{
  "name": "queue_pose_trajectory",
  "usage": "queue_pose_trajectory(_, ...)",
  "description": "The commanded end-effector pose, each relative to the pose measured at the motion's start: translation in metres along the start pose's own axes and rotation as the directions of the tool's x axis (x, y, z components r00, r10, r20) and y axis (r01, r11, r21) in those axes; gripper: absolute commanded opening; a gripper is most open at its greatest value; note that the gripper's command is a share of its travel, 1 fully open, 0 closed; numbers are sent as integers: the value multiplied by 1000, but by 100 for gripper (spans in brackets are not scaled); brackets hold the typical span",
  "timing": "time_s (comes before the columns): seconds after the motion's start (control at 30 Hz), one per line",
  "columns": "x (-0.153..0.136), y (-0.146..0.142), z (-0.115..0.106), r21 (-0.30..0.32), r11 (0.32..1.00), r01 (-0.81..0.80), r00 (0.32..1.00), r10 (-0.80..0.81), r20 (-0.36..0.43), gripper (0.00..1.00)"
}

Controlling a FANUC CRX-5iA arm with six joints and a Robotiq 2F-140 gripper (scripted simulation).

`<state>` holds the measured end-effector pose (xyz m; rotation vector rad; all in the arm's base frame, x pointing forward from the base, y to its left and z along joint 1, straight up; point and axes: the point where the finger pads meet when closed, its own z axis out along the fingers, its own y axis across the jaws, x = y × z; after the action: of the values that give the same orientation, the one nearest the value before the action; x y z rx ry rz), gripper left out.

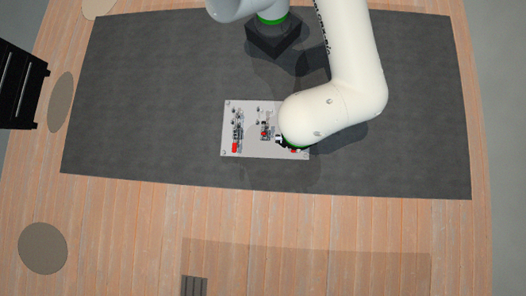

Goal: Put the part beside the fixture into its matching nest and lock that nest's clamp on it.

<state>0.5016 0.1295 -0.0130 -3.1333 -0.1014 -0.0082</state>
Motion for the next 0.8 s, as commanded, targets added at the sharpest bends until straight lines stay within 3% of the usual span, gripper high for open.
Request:
queue_pose_trajectory(0.0,-2,0,-3,0,1000,0,1000,0,0,0)
queue_pose_trajectory(0.77,-22,0,-15,0,1000,0,1000,0,0,0)
